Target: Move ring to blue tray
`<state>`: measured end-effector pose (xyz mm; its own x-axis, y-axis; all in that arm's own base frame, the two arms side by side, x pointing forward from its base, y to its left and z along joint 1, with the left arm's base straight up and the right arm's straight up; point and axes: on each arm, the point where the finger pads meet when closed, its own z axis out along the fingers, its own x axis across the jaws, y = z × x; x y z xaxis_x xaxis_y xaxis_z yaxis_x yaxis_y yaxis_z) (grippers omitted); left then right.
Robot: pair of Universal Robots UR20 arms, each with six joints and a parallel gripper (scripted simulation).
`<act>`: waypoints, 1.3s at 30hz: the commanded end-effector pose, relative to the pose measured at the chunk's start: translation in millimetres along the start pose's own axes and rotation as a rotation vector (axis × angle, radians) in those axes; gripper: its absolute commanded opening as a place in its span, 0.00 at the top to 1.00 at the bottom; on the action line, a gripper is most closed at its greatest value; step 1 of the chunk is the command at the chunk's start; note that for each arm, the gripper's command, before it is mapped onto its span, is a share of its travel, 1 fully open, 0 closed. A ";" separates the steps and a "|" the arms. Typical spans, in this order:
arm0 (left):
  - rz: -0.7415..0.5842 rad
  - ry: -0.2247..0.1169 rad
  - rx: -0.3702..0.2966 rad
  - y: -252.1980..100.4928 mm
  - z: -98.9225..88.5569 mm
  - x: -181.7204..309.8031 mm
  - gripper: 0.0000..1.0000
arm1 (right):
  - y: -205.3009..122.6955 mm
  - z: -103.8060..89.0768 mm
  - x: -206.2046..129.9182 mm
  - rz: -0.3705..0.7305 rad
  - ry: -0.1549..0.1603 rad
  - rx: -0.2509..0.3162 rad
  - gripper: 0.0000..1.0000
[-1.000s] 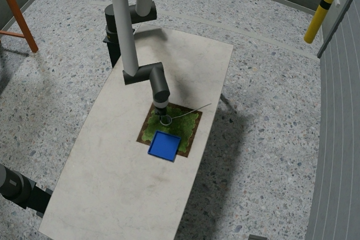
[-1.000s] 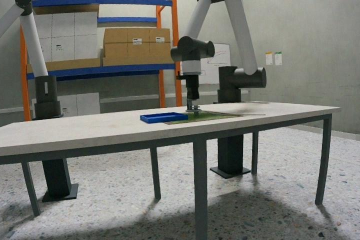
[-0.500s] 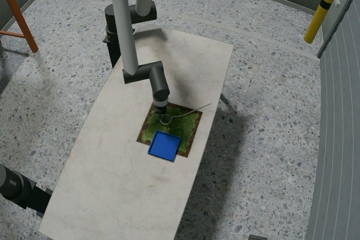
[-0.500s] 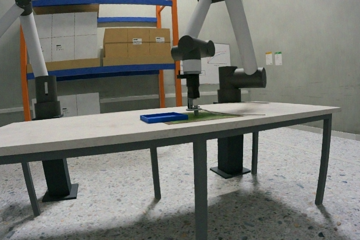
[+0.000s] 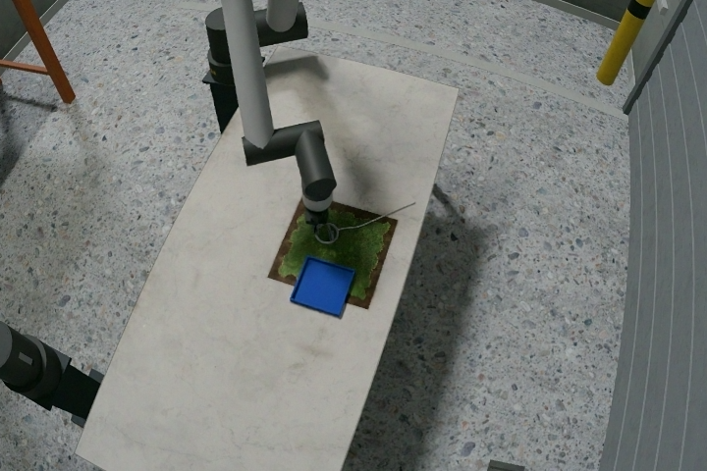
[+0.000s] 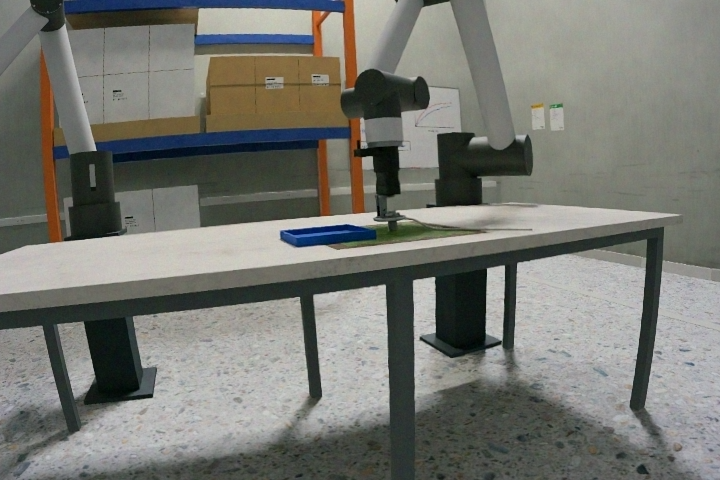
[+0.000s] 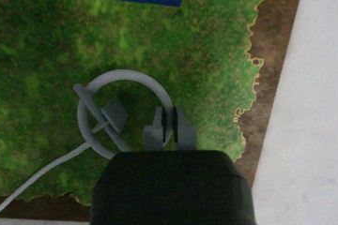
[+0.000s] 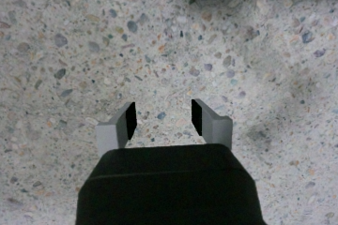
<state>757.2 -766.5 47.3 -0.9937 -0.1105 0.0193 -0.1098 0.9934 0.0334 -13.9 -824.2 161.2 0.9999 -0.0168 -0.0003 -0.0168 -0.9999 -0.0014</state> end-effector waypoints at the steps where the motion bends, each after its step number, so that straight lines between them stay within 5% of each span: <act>1: 0.000 0.005 -0.008 -0.5 -1.1 -0.5 1.00 | 0.6 -0.8 0.1 0.000 0.000 -0.001 0.00; 27: 0.000 0.037 -0.063 1.7 -5.3 -6.9 1.00 | 0.6 -0.8 0.1 0.000 0.000 -0.001 0.00; 39: 0.000 0.100 -0.174 0.8 -11.7 -9.8 1.00 | 0.6 -0.8 0.1 0.000 0.000 -0.001 0.00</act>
<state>766.4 -764.3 57.3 -0.9885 -0.1177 0.0951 -0.1010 0.9811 0.1648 -13.9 -824.2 161.2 0.9999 -0.0168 -0.0003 -0.0168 -0.9999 -0.0014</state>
